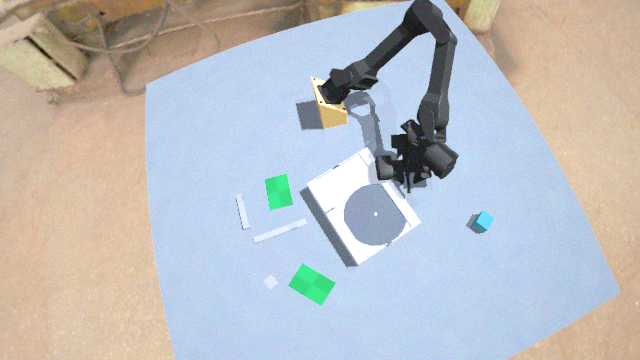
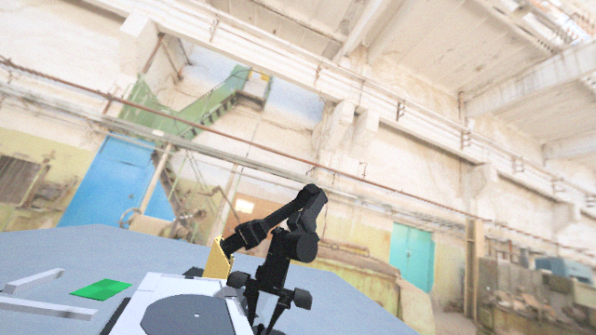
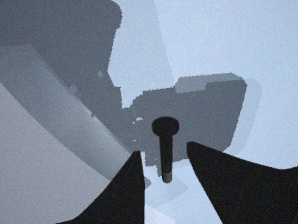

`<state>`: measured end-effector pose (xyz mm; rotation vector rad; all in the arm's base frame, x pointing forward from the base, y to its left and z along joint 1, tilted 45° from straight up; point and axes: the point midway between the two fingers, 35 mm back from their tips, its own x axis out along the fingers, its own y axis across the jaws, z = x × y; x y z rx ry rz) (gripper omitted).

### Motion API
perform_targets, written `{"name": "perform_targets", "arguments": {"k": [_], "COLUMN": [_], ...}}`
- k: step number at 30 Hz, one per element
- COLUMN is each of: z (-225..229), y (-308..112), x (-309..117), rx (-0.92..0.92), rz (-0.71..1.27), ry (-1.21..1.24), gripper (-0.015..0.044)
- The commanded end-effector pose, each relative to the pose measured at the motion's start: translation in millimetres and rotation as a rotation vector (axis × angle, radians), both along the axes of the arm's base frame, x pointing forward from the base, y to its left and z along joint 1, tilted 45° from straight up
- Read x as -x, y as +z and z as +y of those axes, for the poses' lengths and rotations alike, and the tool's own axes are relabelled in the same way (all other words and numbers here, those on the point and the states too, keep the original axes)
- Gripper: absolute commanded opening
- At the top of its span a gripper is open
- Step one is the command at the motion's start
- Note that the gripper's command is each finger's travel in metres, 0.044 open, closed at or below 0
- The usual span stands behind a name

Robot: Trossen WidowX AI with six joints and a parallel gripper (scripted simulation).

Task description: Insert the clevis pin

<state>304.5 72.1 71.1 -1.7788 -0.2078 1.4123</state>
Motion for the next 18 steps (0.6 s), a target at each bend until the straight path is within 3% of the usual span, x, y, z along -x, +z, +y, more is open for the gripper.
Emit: {"name": "perform_targets", "arguments": {"k": [1,18], "z": [-0.2,4.6], "y": [4.1,-0.7], "x": [7.1,6.0], "rx": [0.046,0.047], "rz": [-0.12,-0.126], "ry": [-0.125,-0.132], "gripper": [0.016,0.016]}}
